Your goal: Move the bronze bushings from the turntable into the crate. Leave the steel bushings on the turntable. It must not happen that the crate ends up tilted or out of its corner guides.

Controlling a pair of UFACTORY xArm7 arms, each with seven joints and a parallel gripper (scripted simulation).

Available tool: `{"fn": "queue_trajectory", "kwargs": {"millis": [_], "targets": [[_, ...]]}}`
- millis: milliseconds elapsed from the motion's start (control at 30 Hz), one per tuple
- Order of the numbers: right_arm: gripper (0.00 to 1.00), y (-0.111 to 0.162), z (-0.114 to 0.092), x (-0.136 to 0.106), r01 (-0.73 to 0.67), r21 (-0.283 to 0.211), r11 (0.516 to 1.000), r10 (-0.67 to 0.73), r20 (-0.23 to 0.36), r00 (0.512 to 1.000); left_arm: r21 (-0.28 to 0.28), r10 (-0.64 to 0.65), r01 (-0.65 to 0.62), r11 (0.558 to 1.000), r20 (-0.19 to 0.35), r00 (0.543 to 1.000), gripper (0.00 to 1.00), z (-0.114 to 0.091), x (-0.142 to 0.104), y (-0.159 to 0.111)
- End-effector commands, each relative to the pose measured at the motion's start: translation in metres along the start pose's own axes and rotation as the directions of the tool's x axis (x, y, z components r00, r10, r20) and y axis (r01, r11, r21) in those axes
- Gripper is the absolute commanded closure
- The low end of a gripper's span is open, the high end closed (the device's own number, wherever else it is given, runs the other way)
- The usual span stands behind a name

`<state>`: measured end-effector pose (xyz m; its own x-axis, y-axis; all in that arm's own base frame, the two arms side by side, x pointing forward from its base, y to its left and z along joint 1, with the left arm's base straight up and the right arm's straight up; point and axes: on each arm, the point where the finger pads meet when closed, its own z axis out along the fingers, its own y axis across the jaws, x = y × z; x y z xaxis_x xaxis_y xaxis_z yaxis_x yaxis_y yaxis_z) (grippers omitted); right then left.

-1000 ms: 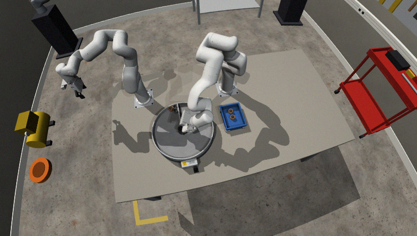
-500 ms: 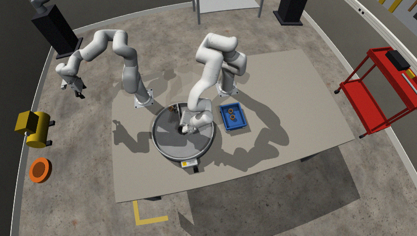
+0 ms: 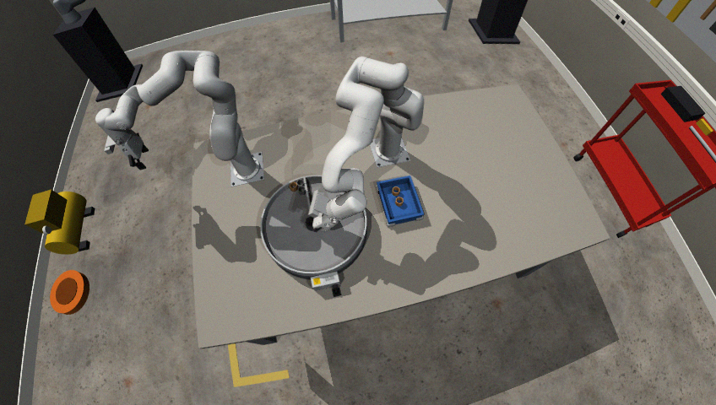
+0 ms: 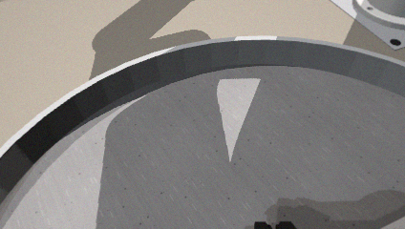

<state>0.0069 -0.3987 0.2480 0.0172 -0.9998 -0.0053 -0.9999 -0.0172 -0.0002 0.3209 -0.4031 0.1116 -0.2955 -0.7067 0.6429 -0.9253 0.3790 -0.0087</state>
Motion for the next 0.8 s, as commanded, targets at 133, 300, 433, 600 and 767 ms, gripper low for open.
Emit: {"fn": "queue_trajectory", "kwargs": {"millis": [133,300,433,600,767], "targets": [[0.00,0.0000,-0.0020,0.0012,0.000,0.000,1.000,0.000,-0.005,1.000,0.003,0.002,-0.002,1.000,-0.001,1.000,1.00,0.0008,-0.0002,-0.0012],[0.00,0.0000,-0.0020,0.0012,0.000,0.000,1.000,0.000,-0.005,1.000,0.003,0.002,-0.002,1.000,-0.001,1.000,1.00,0.0018,-0.0010,-0.0012],[0.00,0.0000,-0.0020,0.0012,0.000,0.000,1.000,0.000,-0.005,1.000,0.003,0.002,-0.002,1.000,-0.001,1.000,1.00,0.0024,-0.0015,-0.0012],[0.00,0.0000,-0.0020,0.0012,0.000,0.000,1.000,0.000,-0.005,1.000,0.003,0.002,-0.002,1.000,-0.001,1.000,1.00,0.0025,-0.0017,-0.0012],[0.00,0.0000,-0.0020,0.0012,0.000,0.000,1.000,0.000,-0.005,1.000,0.003,0.002,-0.002,1.000,-0.001,1.000,1.00,0.0025,-0.0017,-0.0012]]}}
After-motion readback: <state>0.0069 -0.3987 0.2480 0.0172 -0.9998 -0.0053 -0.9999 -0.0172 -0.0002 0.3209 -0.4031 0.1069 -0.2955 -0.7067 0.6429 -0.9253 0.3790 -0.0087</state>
